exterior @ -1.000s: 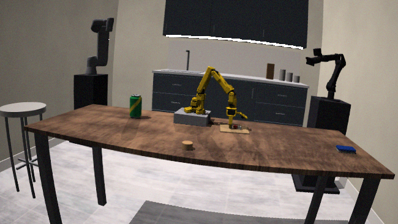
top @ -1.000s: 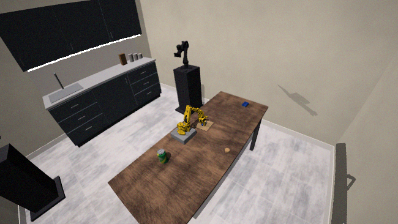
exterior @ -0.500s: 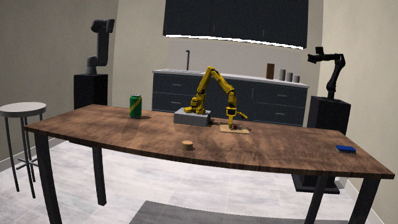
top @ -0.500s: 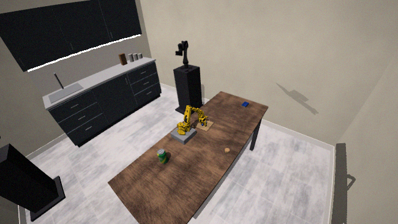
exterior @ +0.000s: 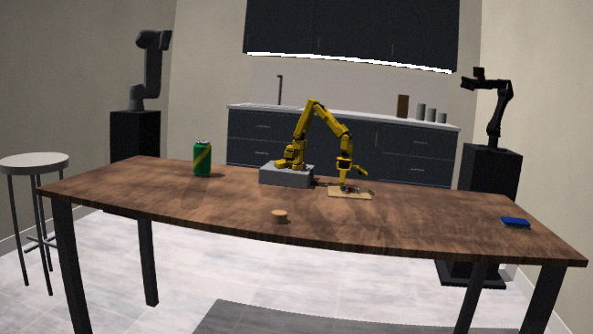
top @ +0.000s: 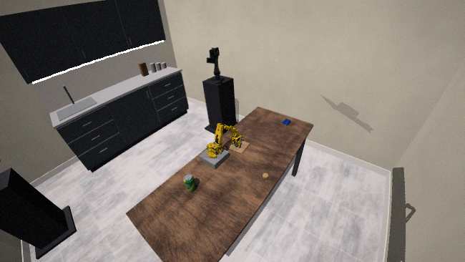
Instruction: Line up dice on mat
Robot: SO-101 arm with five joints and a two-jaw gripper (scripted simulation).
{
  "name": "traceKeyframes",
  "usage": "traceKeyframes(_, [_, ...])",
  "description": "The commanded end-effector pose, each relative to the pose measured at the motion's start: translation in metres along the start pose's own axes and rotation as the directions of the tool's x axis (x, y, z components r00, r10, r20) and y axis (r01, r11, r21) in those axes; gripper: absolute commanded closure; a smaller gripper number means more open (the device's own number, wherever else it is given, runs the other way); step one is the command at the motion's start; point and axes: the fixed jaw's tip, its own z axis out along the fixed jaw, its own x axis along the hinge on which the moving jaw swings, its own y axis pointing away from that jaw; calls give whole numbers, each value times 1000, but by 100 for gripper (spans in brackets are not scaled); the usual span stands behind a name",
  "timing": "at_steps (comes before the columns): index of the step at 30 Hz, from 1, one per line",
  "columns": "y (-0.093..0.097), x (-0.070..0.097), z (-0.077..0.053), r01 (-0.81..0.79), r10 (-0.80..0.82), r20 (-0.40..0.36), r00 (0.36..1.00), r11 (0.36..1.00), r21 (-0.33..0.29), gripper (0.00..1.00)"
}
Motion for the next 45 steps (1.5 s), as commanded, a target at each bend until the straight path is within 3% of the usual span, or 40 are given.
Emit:
traceKeyframes(1, [1,-4,-17,5,-5,17,1000,1000,3,73])
traceKeyframes(3, [1,-4,-17,5,-5,17,1000,1000,3,73])
traceKeyframes(9, [1,-2,-37,5,-5,17,1000,1000,3,73])
traceKeyframes(14, [1,-1,-46,5,-5,17,1000,1000,3,73])
traceKeyframes(45, [-4,1,-48,-26,26,17,1000,1000,3,73])
